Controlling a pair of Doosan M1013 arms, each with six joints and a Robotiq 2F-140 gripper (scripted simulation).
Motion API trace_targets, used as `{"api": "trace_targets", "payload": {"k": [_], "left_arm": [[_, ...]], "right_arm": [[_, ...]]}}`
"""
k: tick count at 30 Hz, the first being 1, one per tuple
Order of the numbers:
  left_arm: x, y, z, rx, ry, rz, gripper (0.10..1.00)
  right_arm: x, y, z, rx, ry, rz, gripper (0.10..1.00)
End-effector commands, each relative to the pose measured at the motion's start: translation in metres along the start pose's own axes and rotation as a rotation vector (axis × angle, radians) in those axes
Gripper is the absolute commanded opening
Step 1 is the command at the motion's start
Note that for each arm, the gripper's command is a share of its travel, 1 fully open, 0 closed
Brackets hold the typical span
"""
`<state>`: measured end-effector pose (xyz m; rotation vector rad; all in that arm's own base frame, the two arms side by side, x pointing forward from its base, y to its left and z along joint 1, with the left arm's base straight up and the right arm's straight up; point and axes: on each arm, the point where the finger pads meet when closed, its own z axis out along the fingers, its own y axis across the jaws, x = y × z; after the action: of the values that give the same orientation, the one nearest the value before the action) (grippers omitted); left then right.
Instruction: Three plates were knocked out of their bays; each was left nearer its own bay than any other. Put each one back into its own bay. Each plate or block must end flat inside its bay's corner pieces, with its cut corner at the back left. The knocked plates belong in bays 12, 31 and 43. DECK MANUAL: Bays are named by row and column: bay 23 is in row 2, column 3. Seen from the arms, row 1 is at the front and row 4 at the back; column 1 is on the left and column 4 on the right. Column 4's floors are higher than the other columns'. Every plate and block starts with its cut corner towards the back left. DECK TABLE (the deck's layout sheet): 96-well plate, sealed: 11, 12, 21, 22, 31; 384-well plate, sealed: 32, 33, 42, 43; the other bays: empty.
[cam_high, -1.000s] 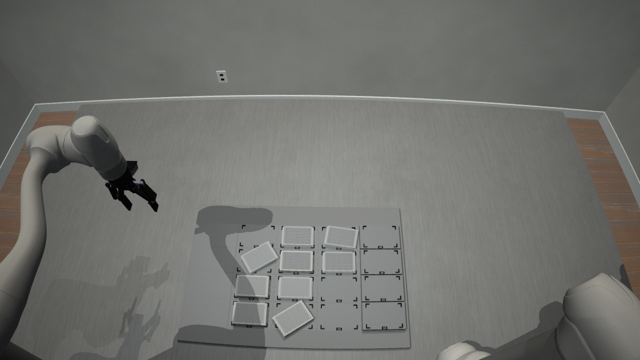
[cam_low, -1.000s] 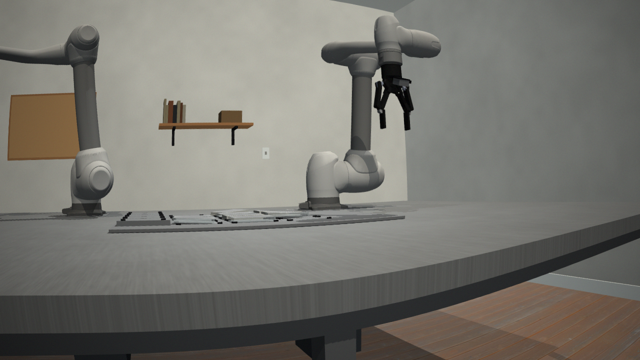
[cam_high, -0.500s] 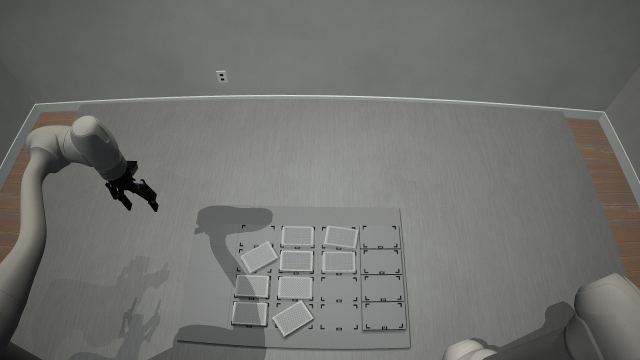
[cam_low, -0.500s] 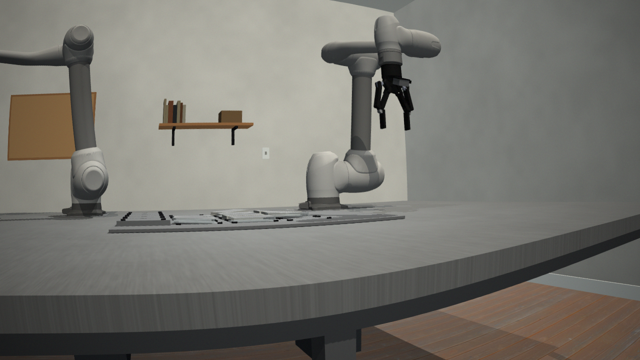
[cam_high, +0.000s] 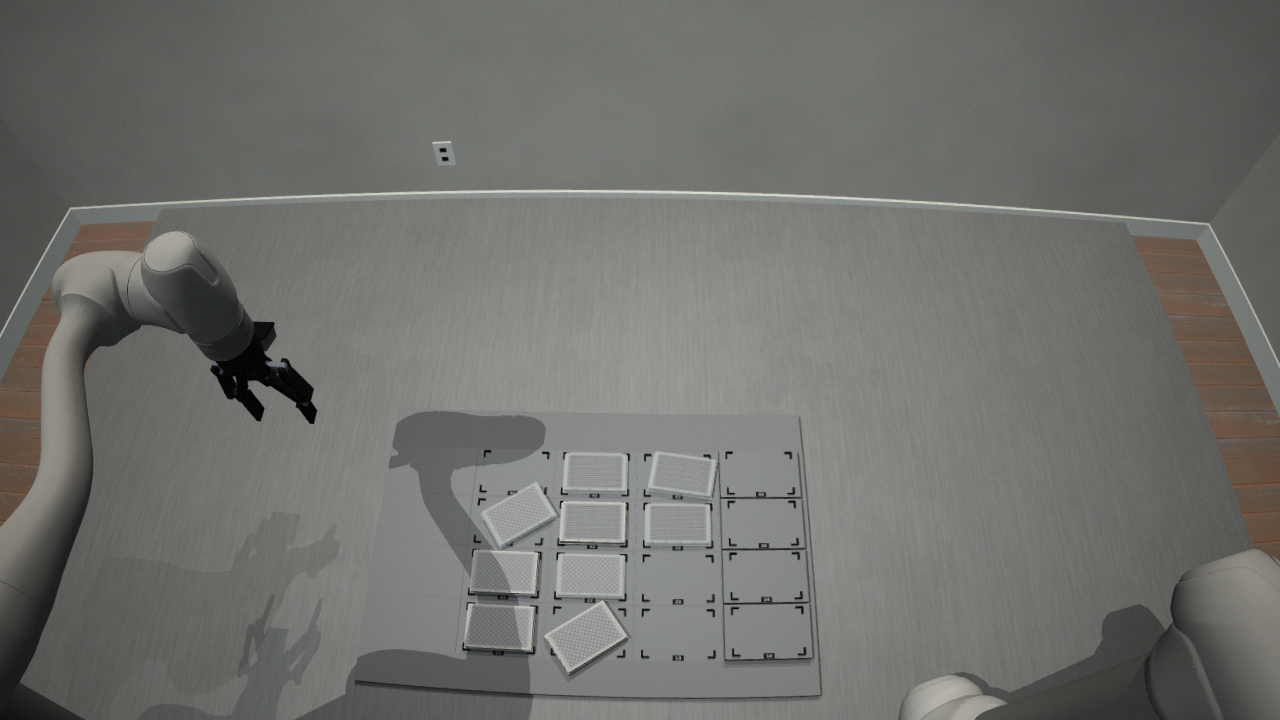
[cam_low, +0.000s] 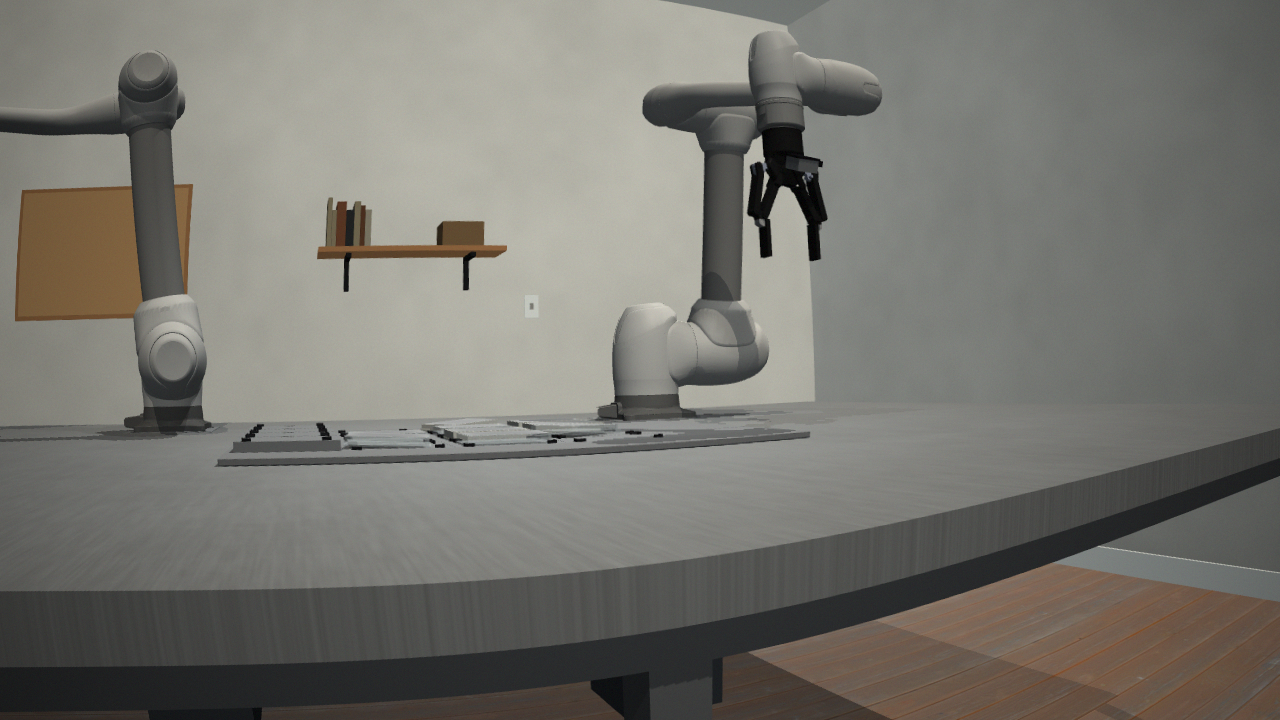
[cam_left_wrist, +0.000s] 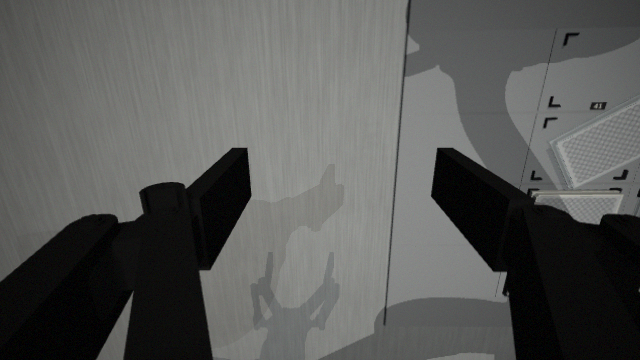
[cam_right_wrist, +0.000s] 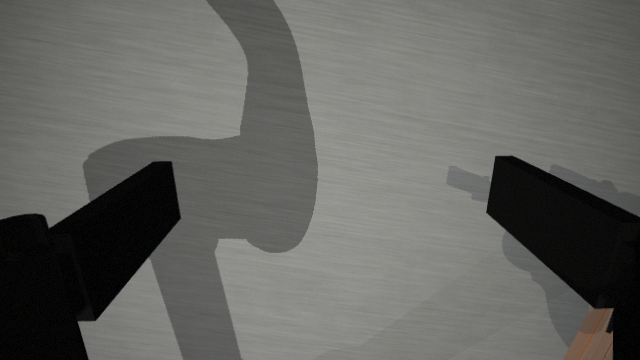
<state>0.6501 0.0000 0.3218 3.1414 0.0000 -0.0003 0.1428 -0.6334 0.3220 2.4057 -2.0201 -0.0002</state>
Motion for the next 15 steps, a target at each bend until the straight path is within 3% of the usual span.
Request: {"api": "trace_targets", "payload": {"k": [1,5,8,15], "left_arm": [[0.000,0.000,-0.001,0.000,0.001,0.000,0.698],[0.000,0.000,-0.001,0.000,0.001,0.000,0.698],[0.000,0.000,-0.001,0.000,0.001,0.000,0.698],[0.000,0.000,-0.001,0.000,0.001,0.000,0.698]], "right_arm": [[0.001,0.014,-0.001,0.001,0.001,-0.001,1.000],[0.001,0.024,-0.001,0.001,0.001,-0.001,1.000],[0.001,0.039,-0.001,0.001,0.001,0.087,1.000],[0.000,0.074,-0.001,0.000,0.001,0.087,1.000]]}}
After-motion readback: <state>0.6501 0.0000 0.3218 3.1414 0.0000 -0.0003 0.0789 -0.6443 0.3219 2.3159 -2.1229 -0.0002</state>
